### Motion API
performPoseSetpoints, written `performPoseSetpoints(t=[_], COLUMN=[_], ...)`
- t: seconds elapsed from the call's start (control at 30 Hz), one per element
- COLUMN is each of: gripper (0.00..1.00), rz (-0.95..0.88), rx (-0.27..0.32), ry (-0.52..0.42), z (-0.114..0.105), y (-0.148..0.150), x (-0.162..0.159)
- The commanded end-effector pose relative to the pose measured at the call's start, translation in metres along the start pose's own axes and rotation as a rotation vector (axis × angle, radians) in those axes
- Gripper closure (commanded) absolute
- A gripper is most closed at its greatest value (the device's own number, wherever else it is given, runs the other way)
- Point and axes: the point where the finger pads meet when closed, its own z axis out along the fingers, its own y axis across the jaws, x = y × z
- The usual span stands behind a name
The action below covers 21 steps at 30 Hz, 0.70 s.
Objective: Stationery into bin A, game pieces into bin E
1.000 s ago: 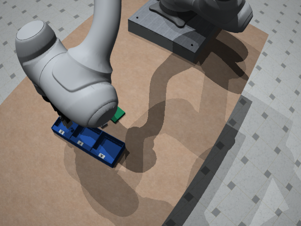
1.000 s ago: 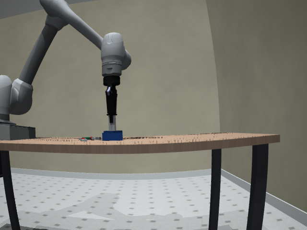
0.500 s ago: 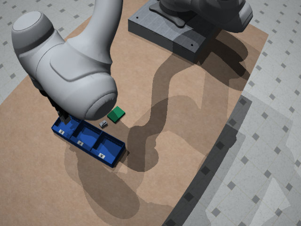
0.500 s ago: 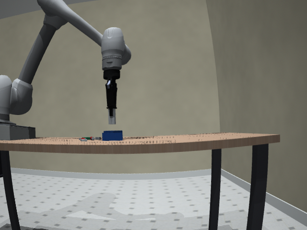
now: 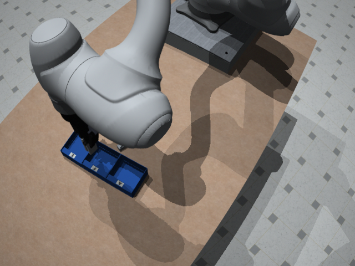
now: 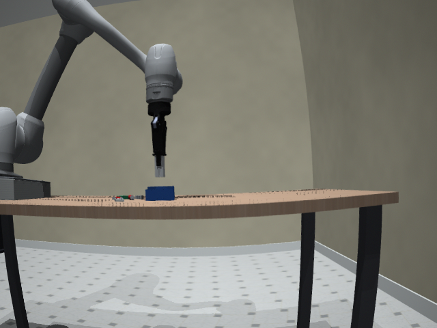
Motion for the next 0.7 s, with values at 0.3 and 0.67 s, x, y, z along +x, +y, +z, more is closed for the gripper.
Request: performPoseSetpoints(t=[0.3,0.67], gripper=[0.95,0.95], rz=[0.0,0.0], rx=[0.0,0.0], ry=[0.0,0.0], z=[0.0,0.029], y=[-0.035,-0.035], x=[-0.007,-0.007])
